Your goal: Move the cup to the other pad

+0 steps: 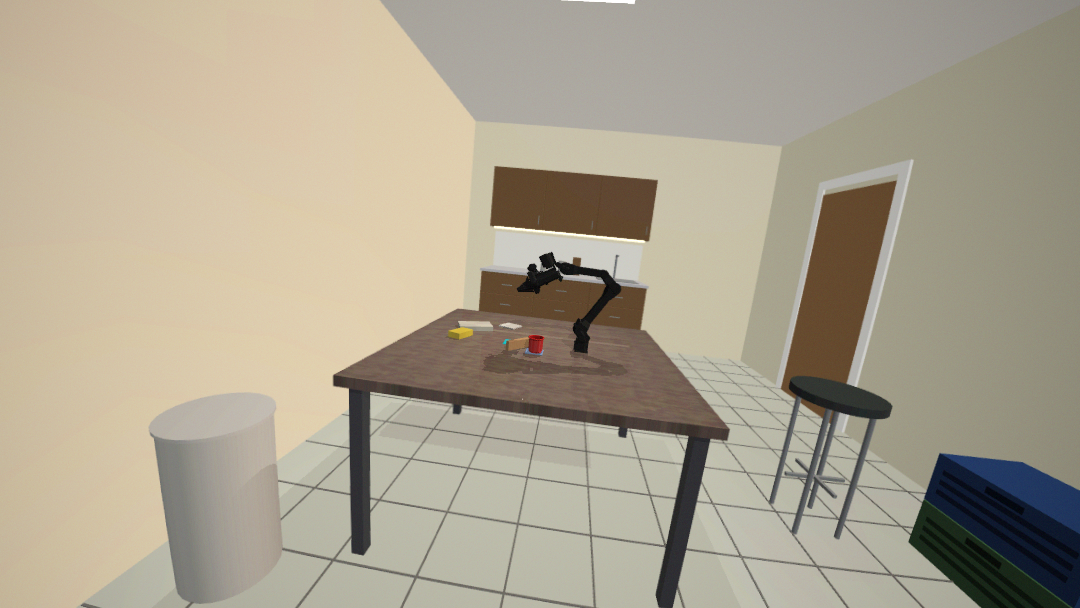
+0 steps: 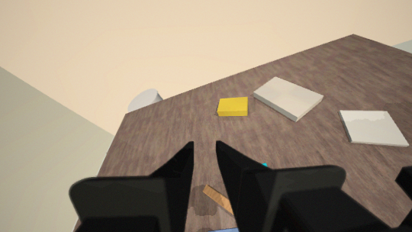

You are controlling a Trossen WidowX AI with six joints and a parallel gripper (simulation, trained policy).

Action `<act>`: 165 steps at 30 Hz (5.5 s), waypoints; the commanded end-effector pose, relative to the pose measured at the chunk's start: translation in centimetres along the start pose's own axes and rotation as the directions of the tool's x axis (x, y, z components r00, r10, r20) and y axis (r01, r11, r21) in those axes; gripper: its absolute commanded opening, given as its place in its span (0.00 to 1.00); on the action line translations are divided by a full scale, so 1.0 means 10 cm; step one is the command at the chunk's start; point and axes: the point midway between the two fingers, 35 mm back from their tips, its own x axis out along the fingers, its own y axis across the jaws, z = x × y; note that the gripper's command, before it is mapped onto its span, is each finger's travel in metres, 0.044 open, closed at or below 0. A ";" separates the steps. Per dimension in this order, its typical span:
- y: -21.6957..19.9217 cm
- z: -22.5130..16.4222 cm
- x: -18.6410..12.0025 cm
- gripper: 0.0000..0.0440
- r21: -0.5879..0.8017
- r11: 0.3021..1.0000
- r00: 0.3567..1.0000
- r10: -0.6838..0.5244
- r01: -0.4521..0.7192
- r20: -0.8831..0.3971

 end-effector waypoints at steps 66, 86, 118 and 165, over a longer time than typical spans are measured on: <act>0.16 -1.05 -0.04 0.28 0.200 0.723 0.582 -0.326 0.661 -0.745; -0.02 -1.33 -0.06 0.33 0.141 0.622 0.472 -0.408 0.771 -0.782; -0.25 -1.88 0.05 0.37 0.027 0.561 0.356 -0.487 0.827 -0.798; -0.51 -2.31 0.41 0.00 -0.080 0.705 0.398 -0.486 0.704 -0.778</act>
